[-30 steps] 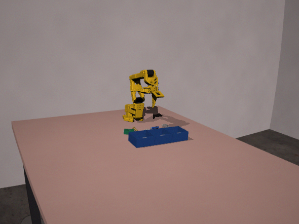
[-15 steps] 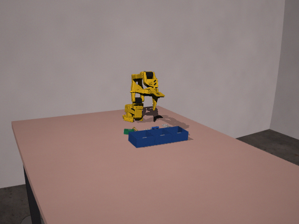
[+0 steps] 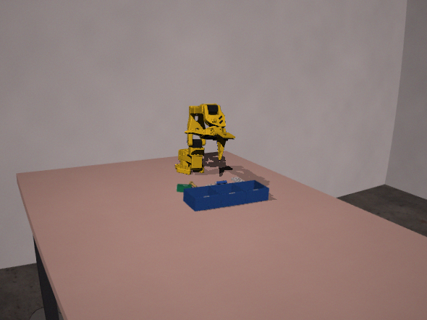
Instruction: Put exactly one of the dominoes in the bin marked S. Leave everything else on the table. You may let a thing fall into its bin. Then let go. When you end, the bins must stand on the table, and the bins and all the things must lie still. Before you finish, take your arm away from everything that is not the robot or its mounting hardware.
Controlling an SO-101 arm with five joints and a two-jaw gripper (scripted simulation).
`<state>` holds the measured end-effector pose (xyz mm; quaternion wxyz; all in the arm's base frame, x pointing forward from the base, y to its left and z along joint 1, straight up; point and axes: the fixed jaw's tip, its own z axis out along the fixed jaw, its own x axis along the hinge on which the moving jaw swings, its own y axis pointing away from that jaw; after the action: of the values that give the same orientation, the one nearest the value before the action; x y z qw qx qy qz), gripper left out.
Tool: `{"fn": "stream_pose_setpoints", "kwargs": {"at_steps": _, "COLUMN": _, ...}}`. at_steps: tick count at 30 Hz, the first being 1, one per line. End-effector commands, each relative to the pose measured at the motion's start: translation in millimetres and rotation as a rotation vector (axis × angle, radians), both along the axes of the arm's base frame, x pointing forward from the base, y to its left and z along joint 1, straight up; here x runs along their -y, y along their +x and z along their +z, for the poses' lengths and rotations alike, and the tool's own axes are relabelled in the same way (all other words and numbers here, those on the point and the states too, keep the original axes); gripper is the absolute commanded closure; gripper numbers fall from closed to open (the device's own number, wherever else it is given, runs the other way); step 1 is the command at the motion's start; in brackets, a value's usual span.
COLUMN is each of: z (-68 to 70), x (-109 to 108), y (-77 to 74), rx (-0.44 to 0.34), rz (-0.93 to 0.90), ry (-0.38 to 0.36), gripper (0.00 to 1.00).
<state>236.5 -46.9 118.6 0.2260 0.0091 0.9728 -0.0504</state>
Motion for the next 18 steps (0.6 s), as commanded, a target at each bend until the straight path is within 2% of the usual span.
{"fn": "stream_pose_setpoints", "kwargs": {"at_steps": 1, "z": 10.9, "x": 3.2, "y": 6.5, "rx": 0.060, "rz": 0.000, "ry": -0.017, "gripper": 0.00}}
{"fn": "stream_pose_setpoints", "kwargs": {"at_steps": 13, "z": 10.9, "x": 3.2, "y": 6.5, "rx": 0.060, "rz": 0.000, "ry": -0.017, "gripper": 0.00}}
{"fn": "stream_pose_setpoints", "kwargs": {"at_steps": 14, "z": 15.3, "x": 4.9, "y": 14.8, "rx": 0.098, "rz": -0.001, "ry": -0.025, "gripper": 0.00}}
{"fn": "stream_pose_setpoints", "kwargs": {"at_steps": 18, "z": 15.3, "x": 4.9, "y": 14.8, "rx": 0.098, "rz": -0.001, "ry": -0.025, "gripper": 0.00}}
